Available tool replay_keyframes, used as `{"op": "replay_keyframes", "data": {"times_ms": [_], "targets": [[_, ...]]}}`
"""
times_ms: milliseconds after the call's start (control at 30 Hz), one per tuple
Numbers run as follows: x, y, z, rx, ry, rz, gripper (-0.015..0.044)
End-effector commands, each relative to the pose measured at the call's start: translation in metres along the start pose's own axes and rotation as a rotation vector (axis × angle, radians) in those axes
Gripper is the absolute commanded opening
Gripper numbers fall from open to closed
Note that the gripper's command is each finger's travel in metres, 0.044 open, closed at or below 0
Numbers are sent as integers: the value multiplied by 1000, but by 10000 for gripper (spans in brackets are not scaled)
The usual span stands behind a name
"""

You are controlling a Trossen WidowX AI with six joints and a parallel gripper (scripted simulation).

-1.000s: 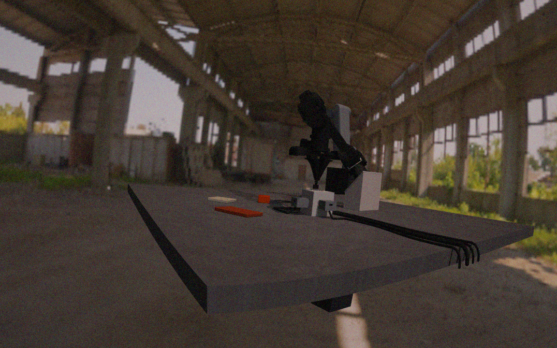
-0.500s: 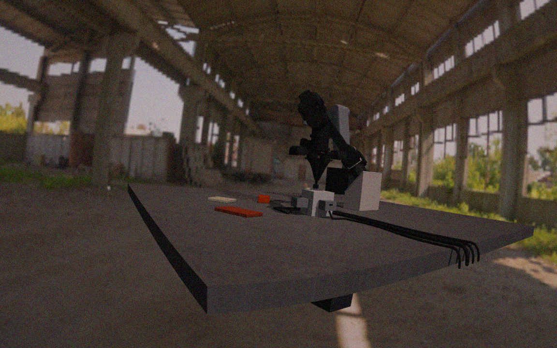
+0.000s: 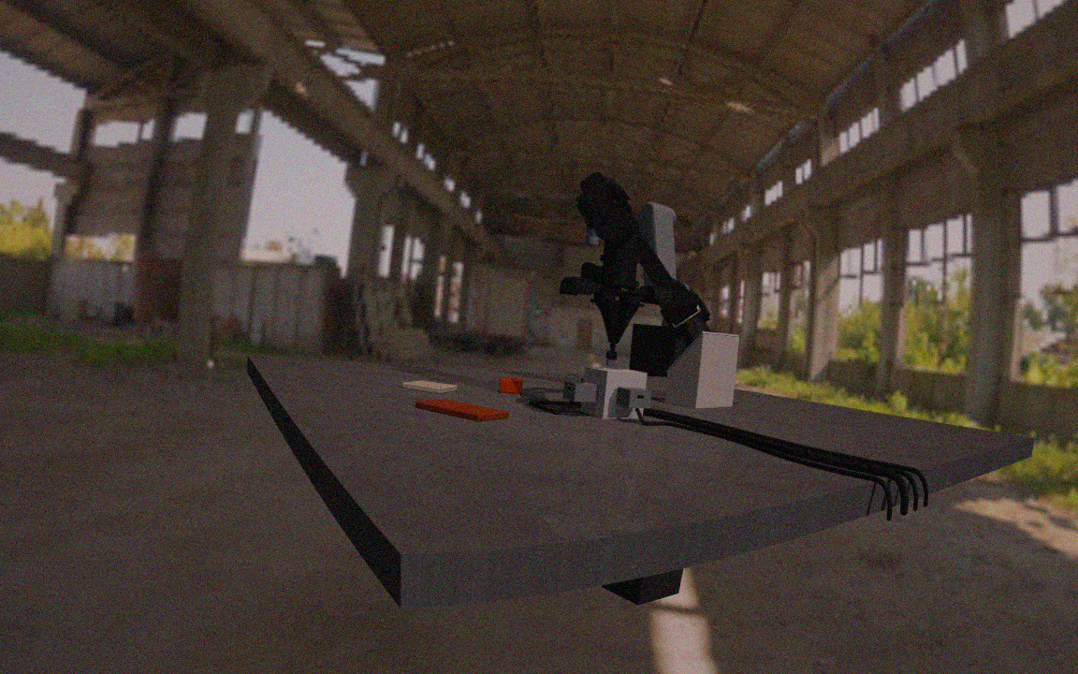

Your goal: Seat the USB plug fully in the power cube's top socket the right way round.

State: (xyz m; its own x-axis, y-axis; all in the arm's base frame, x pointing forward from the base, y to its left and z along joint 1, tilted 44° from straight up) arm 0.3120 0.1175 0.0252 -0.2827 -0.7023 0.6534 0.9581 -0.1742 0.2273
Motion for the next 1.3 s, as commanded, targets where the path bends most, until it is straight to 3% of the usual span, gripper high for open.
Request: {"op": "replay_keyframes", "data": {"times_ms": [0,867,1267], "targets": [[0,0,4,-1,4,-5,0],[0,0,19,-1,3,2,0],[0,0,17,0,1,276,0]]}}
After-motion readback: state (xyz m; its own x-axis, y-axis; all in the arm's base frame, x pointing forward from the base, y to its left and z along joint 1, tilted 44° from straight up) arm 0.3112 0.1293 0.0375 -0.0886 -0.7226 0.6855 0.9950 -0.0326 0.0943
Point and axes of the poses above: the point midway between the two fingers, 35 mm back from their tips, its own z axis back along the fingers, its own y axis across the jaws, x = y × z, the point moved 5 cm from there along z, back along the fingers, and after that the axes turned 1 degree about -z, right-handed, at the moved point
